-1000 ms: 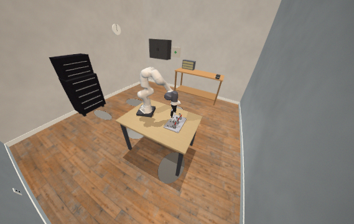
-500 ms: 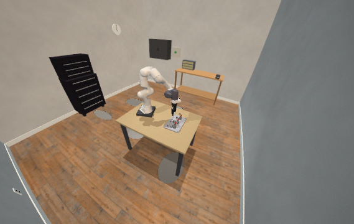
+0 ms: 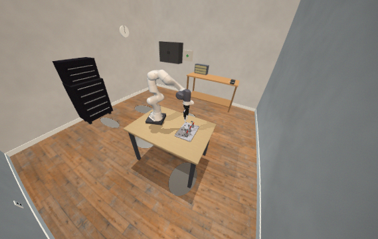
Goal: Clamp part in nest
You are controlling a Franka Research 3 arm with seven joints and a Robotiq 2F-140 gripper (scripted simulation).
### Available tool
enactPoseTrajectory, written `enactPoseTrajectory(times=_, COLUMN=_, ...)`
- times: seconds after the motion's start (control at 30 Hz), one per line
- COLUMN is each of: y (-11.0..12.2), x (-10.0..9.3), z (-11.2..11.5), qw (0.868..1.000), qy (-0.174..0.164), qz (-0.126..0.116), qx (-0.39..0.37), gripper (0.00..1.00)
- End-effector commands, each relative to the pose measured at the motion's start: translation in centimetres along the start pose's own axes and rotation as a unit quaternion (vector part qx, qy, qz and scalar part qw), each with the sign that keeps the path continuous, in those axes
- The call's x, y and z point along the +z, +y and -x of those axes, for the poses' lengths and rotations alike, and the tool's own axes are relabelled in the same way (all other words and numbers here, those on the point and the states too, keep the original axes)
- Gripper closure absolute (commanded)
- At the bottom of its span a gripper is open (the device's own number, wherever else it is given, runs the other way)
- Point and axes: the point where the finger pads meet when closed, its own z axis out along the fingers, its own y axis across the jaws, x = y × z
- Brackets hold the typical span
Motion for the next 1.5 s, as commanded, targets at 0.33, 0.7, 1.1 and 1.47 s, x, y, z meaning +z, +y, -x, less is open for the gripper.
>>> enactPoseTrajectory(times=0.33, y=-0.1, x=0.0, z=-0.8, qw=1.0, qy=-0.011, qz=-0.002, qx=-0.008, gripper=0.72)
enactPoseTrajectory(times=0.7, y=-0.2, x=0.1, z=-4.9, qw=1.0, qy=-0.011, qz=-0.002, qx=-0.008, gripper=0.72)
enactPoseTrajectory(times=1.1, y=-0.3, x=0.2, z=-7.5, qw=1.0, qy=-0.011, qz=-0.002, qx=-0.008, gripper=0.72)
enactPoseTrajectory(times=1.47, y=-0.3, x=0.3, z=-7.6, qw=1.0, qy=-0.011, qz=-0.002, qx=-0.008, gripper=0.72)
